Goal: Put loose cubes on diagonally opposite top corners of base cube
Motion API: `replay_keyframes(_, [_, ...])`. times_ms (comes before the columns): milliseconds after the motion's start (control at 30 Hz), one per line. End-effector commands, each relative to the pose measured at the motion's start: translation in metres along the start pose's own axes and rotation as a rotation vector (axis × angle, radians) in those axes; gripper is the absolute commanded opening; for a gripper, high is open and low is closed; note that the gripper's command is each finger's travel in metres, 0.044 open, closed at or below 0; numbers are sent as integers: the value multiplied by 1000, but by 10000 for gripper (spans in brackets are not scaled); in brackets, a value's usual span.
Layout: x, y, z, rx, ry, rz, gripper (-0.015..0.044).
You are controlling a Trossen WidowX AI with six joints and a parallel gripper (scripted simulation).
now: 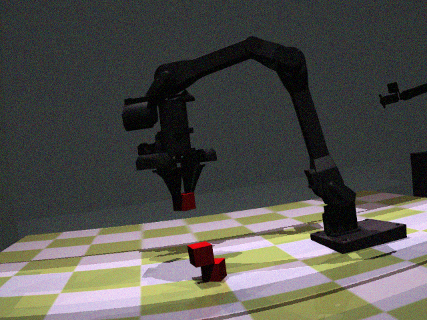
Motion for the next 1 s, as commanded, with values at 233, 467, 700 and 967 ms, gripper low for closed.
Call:
replay_keyframes(233, [30, -2, 21, 2, 241, 2, 105])
replay_keyframes(467, [48, -4, 33, 0, 386, 4, 105])
replay_keyframes(700, [67, -5, 43, -1, 531, 5, 105])
replay_keyframes(967, [90, -6, 52, -3, 697, 6, 105])
Point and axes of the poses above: the point midway between the two fingers, 35 mm back from their tips, its own y axis back along the fingers, its own z axis across the jaws, x = y × z, the point moved 3 cm from there along y, back along the fingers, and after that the axes turned 4 degrees about -y, right-handed, at the moved point
